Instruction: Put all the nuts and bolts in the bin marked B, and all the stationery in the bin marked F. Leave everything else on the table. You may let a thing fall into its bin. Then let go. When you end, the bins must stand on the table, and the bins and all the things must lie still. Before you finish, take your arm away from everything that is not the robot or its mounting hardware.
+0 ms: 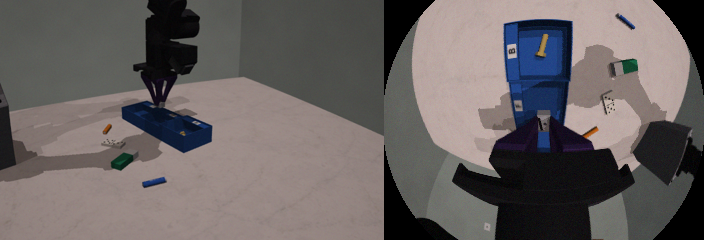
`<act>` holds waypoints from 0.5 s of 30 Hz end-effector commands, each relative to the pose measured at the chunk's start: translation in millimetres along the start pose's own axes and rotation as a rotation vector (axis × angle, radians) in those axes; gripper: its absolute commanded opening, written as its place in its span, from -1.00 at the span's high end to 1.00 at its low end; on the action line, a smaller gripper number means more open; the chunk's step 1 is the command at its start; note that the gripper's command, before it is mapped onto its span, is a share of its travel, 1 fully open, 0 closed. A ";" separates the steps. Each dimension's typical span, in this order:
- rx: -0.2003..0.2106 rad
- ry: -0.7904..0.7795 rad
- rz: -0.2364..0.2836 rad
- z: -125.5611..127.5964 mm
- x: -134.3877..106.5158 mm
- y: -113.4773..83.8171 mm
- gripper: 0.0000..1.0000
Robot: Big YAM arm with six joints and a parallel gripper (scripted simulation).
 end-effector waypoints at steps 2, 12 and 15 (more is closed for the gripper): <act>0.003 0.007 -0.001 9.9 0.9 4.1 0.82; 0.007 0.004 -0.001 10.4 1.4 4.6 0.82; 0.011 0.007 -0.001 11.2 3.5 7.9 0.82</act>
Point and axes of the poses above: the point where the finger pads meet when closed, its own y axis out along the fingers, its own z axis across the jaws, x = y × z, the point moved 7 cm from there along -y, back along the fingers, and after that the axes turned 6 degrees about y, right-handed, at the moved point
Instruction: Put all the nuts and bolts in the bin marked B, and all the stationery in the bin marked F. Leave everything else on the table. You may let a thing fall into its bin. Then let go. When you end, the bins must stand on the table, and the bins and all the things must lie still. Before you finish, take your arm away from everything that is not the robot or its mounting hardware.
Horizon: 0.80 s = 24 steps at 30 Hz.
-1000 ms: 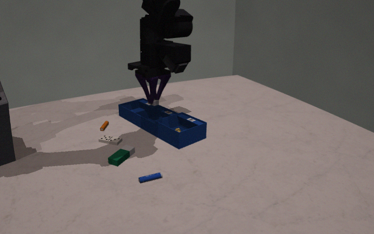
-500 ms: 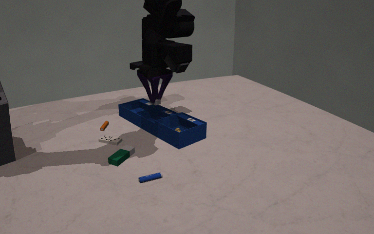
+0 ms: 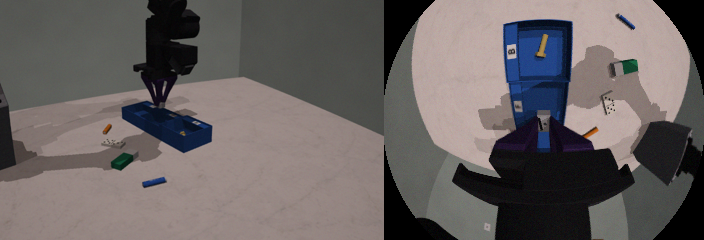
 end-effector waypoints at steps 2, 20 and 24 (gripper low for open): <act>0.009 0.006 -0.001 9.9 2.7 11.7 0.82; 0.012 0.008 0.000 11.3 3.0 43.8 0.82; 0.016 0.010 0.000 13.3 3.3 49.3 0.82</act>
Point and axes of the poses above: the point where the finger pads meet when closed, its own y axis out along the fingers, its own z axis across the jaws, x = y × z, the point moved 7 cm from there along -y, back along the fingers, and after that the axes turned 6 degrees about y, right-handed, at the moved point
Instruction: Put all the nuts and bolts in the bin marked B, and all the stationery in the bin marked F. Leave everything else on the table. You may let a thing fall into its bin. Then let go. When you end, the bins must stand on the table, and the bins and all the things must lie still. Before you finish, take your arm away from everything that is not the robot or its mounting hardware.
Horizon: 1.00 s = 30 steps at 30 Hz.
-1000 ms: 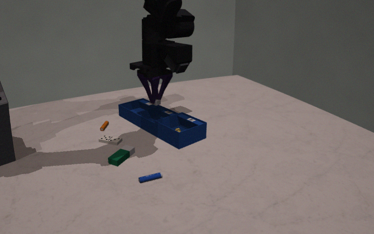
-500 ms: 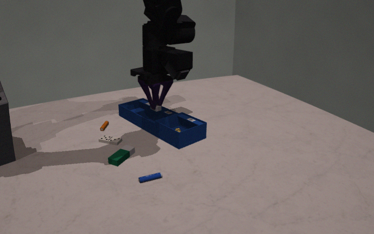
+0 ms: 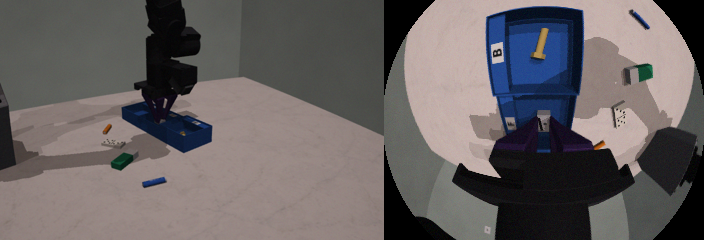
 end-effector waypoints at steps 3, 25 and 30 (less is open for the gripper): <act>0.019 -0.012 0.003 13.6 -5.8 3.5 0.82; -0.001 -0.020 0.003 6.4 -8.6 4.3 0.43; -0.007 -0.022 0.003 3.3 -12.6 0.5 0.43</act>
Point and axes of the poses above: the point where the finger pads meet when closed, its own y axis out along the fingers, its own z axis across the jaws, x = y × z, the point moved 7 cm from there along -y, back along the fingers, and after that the axes turned 6 degrees about y, right-handed, at the moved point
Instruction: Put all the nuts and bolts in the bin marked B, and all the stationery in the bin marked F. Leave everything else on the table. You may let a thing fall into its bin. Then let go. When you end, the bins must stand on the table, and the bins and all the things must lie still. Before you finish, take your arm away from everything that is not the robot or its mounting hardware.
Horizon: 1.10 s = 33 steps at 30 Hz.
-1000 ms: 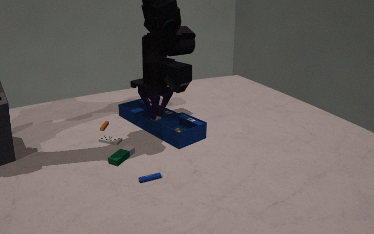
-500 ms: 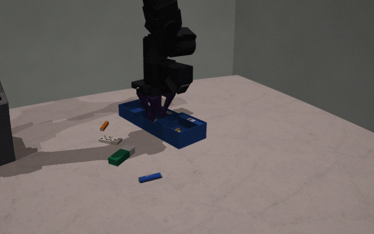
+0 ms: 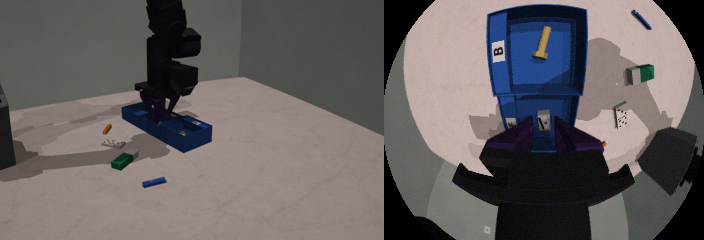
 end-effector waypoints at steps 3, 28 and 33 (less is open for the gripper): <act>0.028 -0.001 0.003 8.0 -5.0 -20.0 0.43; 0.028 -0.001 0.003 6.8 -4.6 -58.8 0.43; 0.023 0.033 0.000 11.9 9.7 -56.3 0.43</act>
Point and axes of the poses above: the point where the finger pads meet when closed, its own y axis out along the fingers, its own z axis across the jaws, x = y × z, the point moved 7 cm from there along -y, back along the fingers, and after that the axes turned 6 degrees about y, right-handed, at the moved point
